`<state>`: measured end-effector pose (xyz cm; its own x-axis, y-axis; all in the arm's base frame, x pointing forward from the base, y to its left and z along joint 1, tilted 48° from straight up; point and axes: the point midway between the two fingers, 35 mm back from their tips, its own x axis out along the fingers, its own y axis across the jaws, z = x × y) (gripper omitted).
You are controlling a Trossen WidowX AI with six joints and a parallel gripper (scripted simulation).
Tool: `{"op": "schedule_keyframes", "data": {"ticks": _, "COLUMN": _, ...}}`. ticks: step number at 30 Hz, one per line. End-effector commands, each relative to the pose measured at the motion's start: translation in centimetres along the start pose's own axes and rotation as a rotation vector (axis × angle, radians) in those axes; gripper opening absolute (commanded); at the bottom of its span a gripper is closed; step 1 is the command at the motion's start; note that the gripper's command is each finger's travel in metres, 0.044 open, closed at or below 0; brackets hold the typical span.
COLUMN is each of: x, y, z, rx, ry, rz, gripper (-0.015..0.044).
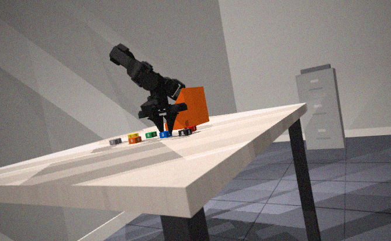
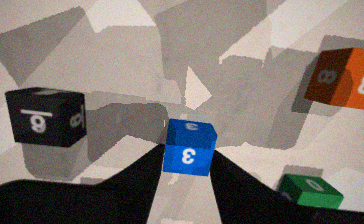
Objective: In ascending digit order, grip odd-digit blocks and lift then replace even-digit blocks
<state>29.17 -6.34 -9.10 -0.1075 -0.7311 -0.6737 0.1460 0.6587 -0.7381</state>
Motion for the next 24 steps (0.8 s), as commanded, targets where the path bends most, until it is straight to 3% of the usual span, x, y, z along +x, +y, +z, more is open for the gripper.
{"op": "schedule_keyframes", "data": {"ticks": 1, "x": 0.01, "y": -0.05, "z": 0.03, "rx": -0.003, "ry": -0.003, "rz": -0.004, "gripper": 0.0120}}
{"op": "schedule_keyframes", "data": {"ticks": 10, "x": 0.01, "y": -0.05, "z": 0.03, "rx": -0.003, "ry": -0.003, "rz": -0.004, "gripper": 0.0120}}
{"op": "schedule_keyframes", "data": {"ticks": 20, "x": 0.01, "y": -0.05, "z": 0.03, "rx": -0.003, "ry": -0.003, "rz": -0.004, "gripper": 0.0383}}
{"op": "schedule_keyframes", "data": {"ticks": 24, "x": 0.01, "y": -0.05, "z": 0.03, "rx": -0.003, "ry": -0.003, "rz": -0.004, "gripper": 0.0400}}
